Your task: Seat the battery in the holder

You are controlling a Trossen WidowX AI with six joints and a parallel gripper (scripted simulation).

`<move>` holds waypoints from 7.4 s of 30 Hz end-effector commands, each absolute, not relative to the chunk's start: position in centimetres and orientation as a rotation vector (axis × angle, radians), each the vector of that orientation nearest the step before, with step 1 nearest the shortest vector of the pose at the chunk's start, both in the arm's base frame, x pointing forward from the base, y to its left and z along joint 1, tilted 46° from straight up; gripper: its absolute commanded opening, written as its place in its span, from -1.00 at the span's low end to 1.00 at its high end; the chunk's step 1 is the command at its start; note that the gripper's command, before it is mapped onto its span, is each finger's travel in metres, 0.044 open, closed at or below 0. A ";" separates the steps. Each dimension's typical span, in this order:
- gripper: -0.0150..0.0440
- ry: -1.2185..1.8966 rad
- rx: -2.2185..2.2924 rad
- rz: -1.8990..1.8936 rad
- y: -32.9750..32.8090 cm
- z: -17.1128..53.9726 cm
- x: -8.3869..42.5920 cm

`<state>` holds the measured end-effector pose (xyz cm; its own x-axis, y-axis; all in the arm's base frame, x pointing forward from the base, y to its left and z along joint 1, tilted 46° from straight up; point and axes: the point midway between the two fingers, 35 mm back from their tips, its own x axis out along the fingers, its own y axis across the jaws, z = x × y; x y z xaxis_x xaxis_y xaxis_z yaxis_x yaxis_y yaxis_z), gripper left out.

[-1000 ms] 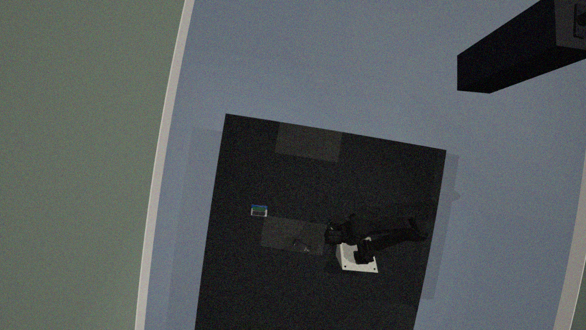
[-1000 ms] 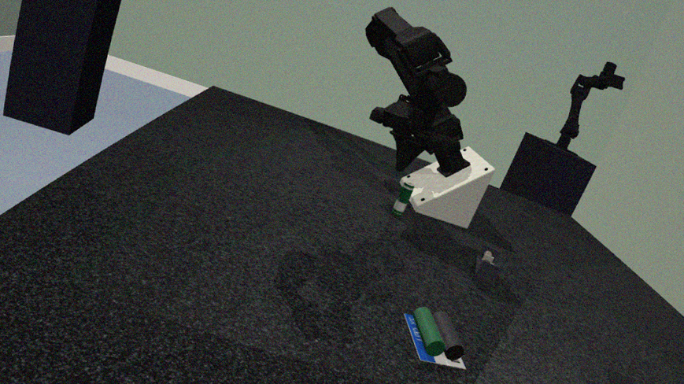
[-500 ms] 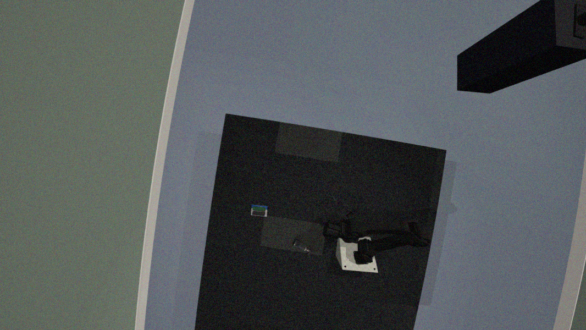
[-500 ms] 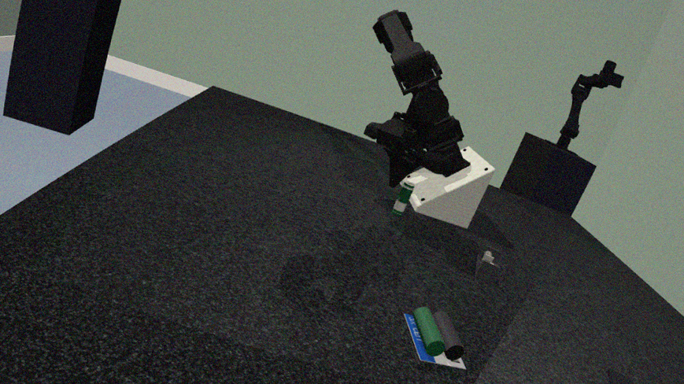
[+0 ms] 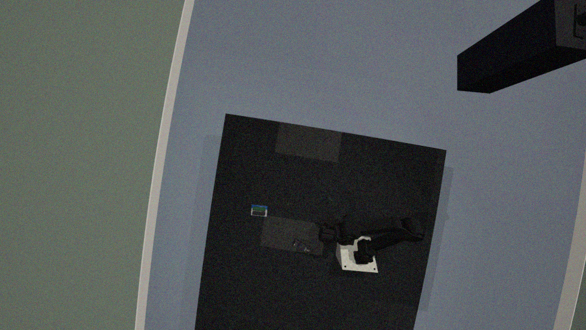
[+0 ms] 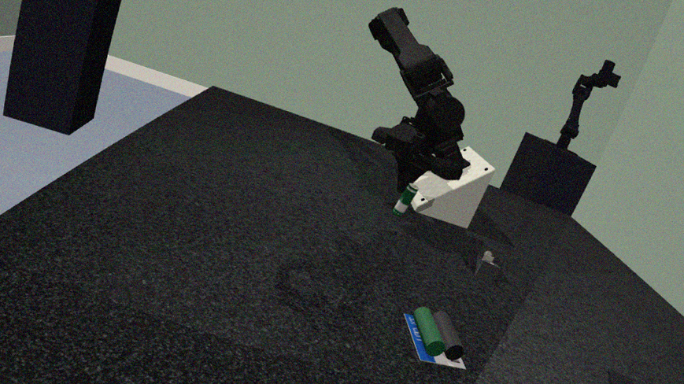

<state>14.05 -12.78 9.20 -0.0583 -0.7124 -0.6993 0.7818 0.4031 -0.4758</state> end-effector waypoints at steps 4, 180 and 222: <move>-0.49 1.074 0.084 -1.224 -12.4 8.7 15.0; -0.26 1.301 -0.239 -0.975 -0.7 0.8 31.0; -0.26 1.016 -0.372 -0.846 -4.0 -2.4 31.3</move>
<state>31.40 -3.95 -2.29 0.2426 -0.7616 -0.6010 0.4486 0.6374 -0.6266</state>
